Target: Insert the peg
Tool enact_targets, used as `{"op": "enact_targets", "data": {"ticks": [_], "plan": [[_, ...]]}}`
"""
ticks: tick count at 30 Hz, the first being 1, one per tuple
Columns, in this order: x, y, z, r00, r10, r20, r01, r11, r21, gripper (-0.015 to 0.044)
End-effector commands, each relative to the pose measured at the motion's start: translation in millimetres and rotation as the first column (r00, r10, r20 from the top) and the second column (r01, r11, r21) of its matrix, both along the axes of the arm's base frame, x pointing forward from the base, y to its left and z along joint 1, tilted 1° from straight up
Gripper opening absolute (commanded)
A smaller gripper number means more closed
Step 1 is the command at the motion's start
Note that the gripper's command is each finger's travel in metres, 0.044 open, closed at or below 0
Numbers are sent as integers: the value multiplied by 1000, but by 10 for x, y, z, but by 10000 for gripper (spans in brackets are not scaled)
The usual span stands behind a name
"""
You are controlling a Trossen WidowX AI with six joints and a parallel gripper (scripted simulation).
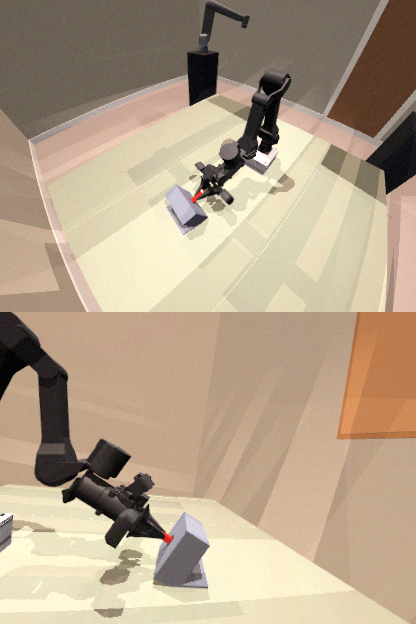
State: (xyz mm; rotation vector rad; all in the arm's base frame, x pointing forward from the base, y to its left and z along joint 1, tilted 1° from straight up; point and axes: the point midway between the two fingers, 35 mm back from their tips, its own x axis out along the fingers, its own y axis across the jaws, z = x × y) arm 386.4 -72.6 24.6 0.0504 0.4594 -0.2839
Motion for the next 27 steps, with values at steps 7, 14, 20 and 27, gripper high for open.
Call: {"op": "enact_targets", "data": {"ticks": [7, 14, 20, 27], "plan": [[8, 0, -2, 1000, 0, -2, 0, 1000, 0, 0], [8, 0, -2, 1000, 0, -2, 0, 1000, 0, 53], [8, 0, -2, 1000, 0, -2, 0, 1000, 0, 210], [2, 2, 4, 1000, 0, -2, 0, 1000, 0, 394]]}}
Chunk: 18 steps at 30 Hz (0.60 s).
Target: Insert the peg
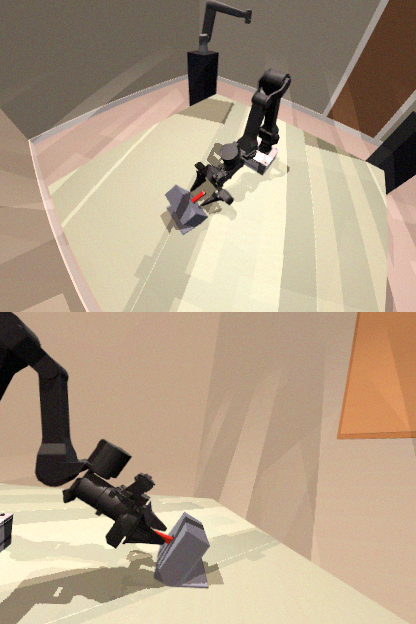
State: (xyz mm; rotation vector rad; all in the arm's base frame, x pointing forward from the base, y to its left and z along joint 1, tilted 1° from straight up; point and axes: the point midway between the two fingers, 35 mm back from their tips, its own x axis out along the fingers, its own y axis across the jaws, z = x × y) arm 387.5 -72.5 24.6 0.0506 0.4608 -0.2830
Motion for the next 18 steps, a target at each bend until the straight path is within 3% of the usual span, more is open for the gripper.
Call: {"op": "enact_targets", "data": {"ticks": [1, 2, 18], "plan": [[-14, 3, 9, 1000, 0, 0, 0, 1000, 0, 420], [-20, 5, 13, 1000, 0, 0, 0, 1000, 0, 440], [-126, 45, 107, 1000, 2, 0, -2, 1000, -1, 440]]}}
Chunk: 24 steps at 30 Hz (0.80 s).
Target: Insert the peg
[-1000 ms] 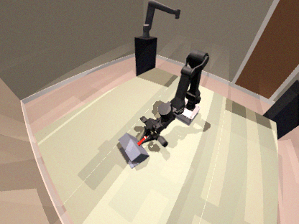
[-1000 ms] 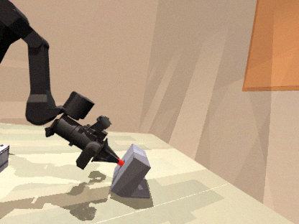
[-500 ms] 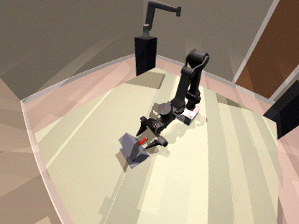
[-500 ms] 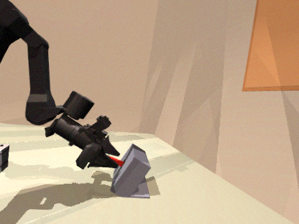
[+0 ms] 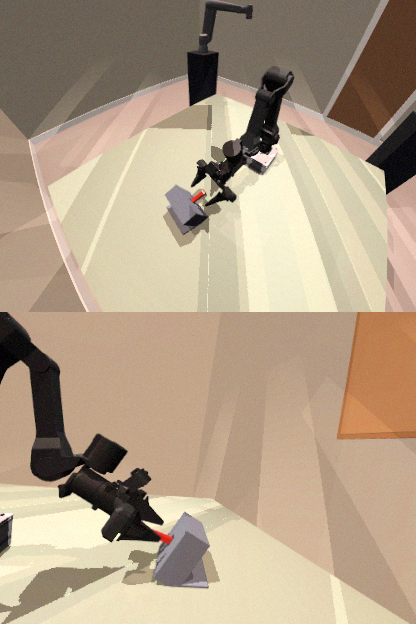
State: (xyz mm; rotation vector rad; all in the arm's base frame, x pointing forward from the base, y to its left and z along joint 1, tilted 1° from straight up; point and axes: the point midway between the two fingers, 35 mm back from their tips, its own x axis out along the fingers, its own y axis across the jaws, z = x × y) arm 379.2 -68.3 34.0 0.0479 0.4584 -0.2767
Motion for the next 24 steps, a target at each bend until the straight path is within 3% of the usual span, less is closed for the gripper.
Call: {"op": "enact_targets", "data": {"ticks": [1, 24], "plan": [[-49, 6, 19, 1000, -5, -2, 5, 1000, 1, 440], [-193, 61, 142, 1000, -3, -1, 3, 1000, 1, 440]]}}
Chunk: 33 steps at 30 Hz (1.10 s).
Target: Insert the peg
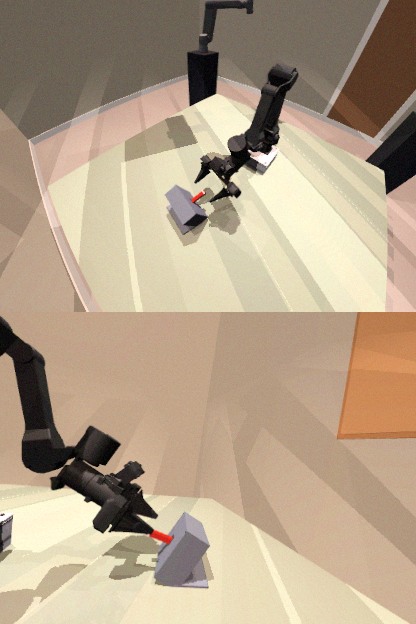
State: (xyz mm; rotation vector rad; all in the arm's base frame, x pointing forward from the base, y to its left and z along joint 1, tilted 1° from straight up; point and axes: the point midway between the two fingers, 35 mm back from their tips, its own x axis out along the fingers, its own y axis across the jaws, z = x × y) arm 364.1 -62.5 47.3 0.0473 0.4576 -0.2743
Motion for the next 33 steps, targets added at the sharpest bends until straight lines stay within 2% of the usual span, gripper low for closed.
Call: {"op": "enact_targets", "data": {"ticks": [1, 33], "plan": [[-49, 5, 14, 1000, -5, -2, 5, 1000, 1, 440], [-237, 76, 162, 1000, -2, -1, 2, 1000, 1, 440]]}}
